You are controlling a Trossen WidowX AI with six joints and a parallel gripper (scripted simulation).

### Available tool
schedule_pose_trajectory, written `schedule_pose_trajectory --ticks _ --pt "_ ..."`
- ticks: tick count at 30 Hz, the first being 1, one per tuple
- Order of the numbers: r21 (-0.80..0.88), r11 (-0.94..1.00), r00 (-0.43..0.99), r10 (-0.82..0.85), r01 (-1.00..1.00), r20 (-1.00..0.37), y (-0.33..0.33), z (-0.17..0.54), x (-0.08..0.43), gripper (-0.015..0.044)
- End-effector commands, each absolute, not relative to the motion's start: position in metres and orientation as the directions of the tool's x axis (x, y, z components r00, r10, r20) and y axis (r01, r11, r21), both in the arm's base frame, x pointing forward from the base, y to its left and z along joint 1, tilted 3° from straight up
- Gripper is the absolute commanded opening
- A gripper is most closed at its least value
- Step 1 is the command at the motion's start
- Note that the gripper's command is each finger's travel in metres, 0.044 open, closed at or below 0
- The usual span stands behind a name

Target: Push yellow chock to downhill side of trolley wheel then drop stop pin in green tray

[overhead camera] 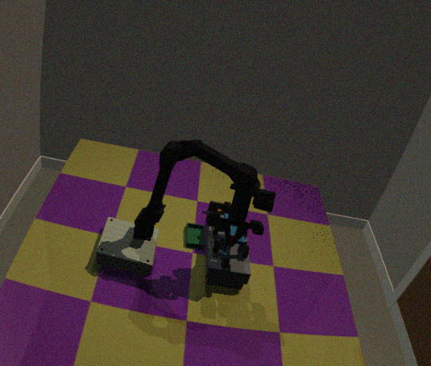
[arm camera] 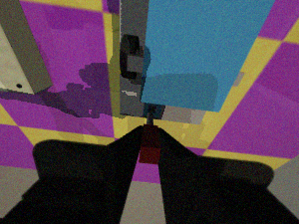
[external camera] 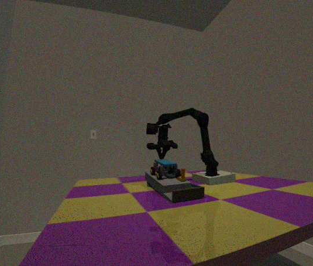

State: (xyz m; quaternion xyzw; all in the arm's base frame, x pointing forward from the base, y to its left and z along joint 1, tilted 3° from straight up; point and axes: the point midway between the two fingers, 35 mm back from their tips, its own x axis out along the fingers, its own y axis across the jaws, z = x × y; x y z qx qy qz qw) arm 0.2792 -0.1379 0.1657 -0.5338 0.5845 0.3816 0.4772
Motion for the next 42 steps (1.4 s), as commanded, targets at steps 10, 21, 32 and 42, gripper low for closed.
schedule_pose_trajectory --ticks 10,21,32,42 --pt "-0.069 0.143 0.028 -0.266 -0.987 -0.963 -0.141 0.175 0.28 0.0" --pt "-0.069 0.143 0.028 -0.268 -0.987 -0.963 -0.163 0.177 0.276 0.0" --pt "-0.067 0.143 0.027 -0.269 -0.987 -0.963 -0.169 0.177 0.262 0.0" --pt "-0.065 0.143 0.024 -0.269 -0.988 -0.963 -0.164 0.175 0.225 0.0"
